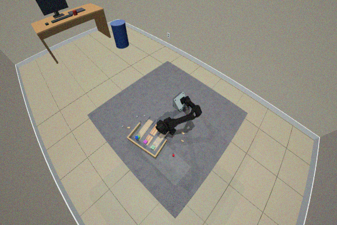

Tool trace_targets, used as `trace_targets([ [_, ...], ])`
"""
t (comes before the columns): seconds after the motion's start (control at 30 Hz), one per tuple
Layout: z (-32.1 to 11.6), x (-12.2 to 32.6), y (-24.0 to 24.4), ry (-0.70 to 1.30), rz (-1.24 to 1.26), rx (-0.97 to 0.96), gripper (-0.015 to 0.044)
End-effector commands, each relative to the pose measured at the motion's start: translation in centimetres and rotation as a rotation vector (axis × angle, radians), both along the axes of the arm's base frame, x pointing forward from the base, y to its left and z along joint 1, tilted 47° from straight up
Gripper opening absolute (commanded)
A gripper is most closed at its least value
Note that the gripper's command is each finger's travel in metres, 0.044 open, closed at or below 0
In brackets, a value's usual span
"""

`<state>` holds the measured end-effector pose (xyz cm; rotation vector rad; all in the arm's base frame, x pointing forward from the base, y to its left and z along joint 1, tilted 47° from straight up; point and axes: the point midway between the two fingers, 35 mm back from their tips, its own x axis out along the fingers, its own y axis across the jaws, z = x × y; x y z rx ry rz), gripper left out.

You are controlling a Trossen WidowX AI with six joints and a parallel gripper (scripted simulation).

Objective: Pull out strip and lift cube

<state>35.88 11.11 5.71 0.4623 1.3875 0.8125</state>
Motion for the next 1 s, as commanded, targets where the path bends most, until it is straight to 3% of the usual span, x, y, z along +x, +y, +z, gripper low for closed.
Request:
trace_targets([
  [0.0, -0.5, -0.9, 0.1, 0.013, 0.009, 0.0, 0.0],
  [0.97, -1.5, -5.2, -0.7, 0.016, 0.009, -0.001, 0.0],
])
